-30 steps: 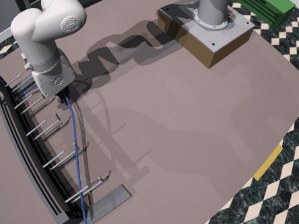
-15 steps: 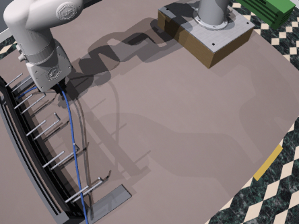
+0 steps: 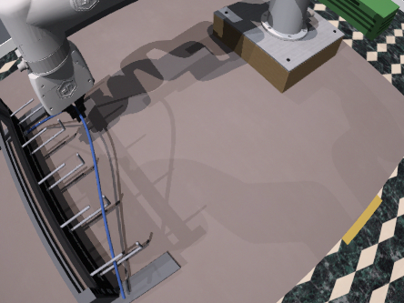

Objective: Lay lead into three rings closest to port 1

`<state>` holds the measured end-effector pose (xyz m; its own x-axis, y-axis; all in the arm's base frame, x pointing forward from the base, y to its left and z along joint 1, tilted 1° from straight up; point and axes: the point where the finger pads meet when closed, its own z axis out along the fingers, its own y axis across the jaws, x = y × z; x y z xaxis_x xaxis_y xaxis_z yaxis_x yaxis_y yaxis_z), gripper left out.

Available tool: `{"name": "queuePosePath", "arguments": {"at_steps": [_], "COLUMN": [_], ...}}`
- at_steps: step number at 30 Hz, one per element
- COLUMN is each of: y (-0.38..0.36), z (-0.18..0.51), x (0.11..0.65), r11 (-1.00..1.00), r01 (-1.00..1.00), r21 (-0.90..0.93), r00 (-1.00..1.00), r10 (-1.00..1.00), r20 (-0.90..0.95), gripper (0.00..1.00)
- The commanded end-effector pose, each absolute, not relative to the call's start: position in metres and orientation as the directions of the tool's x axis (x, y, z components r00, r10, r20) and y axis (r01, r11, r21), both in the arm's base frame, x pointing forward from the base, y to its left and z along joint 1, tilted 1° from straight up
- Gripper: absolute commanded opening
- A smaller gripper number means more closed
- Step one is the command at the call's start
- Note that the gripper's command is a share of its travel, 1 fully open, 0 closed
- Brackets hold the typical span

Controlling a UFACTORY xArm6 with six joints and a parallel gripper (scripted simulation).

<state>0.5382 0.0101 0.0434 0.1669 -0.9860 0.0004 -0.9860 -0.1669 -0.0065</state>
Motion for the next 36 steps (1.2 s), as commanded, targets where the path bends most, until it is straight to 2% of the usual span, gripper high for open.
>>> {"name": "queuePosePath", "arguments": {"at_steps": [1,14,22,36], "y": [0.011,0.011,0.030,0.030], "z": [0.051,0.054,0.055,0.055], "x": [0.540,0.540,0.600,0.600], "r11": [-0.167,-0.167,-0.142,-0.141], "r01": [-0.986,-0.986,-0.990,-0.990], "r21": [-0.011,-0.011,-0.011,-0.011], "r00": [0.167,0.167,0.142,0.141], "r10": [-0.986,-0.986,-0.990,-0.990], "r20": [0.001,0.001,0.000,0.000], "gripper": [0.00,0.00,0.00,0.00]}}
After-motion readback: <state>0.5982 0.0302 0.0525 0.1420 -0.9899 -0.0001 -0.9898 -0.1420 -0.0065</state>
